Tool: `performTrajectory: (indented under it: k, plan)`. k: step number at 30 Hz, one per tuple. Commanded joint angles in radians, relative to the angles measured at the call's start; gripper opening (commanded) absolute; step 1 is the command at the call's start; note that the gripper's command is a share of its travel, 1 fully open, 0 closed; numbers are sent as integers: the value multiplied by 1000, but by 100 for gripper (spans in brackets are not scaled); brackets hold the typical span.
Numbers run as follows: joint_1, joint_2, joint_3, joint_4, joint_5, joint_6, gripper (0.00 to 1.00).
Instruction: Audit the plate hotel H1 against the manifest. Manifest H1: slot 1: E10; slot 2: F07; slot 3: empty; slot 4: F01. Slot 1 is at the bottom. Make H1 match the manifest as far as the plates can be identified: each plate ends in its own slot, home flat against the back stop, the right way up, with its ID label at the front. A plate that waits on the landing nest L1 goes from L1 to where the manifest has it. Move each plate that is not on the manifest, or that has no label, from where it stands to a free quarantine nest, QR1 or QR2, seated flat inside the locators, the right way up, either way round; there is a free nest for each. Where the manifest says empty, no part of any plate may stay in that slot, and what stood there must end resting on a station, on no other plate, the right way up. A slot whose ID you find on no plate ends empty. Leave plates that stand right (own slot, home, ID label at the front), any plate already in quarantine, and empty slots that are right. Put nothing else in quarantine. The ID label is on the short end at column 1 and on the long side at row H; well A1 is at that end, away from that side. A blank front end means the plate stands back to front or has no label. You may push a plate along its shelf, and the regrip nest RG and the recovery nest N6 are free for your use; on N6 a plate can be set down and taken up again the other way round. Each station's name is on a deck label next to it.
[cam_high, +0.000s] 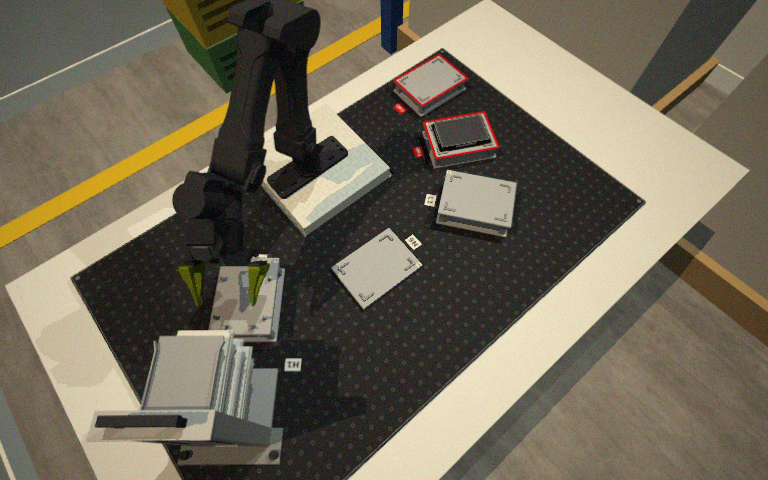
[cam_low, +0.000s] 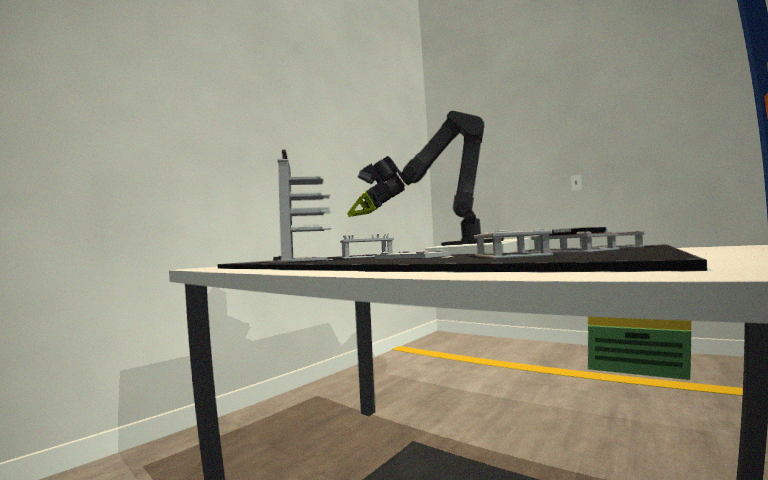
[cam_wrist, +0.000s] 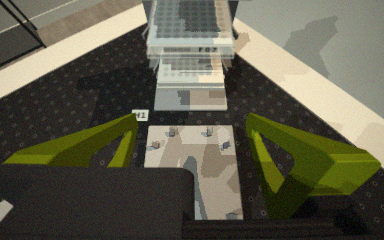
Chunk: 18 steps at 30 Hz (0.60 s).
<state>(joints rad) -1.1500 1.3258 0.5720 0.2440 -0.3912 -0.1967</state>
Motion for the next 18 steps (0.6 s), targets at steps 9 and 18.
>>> performTrajectory:
  k: [9, 18]
  plan:
    - [-35, -69, -45, -26, -36, -20, 100]
    - [-41, -53, -86, 28, -42, -23, 100]
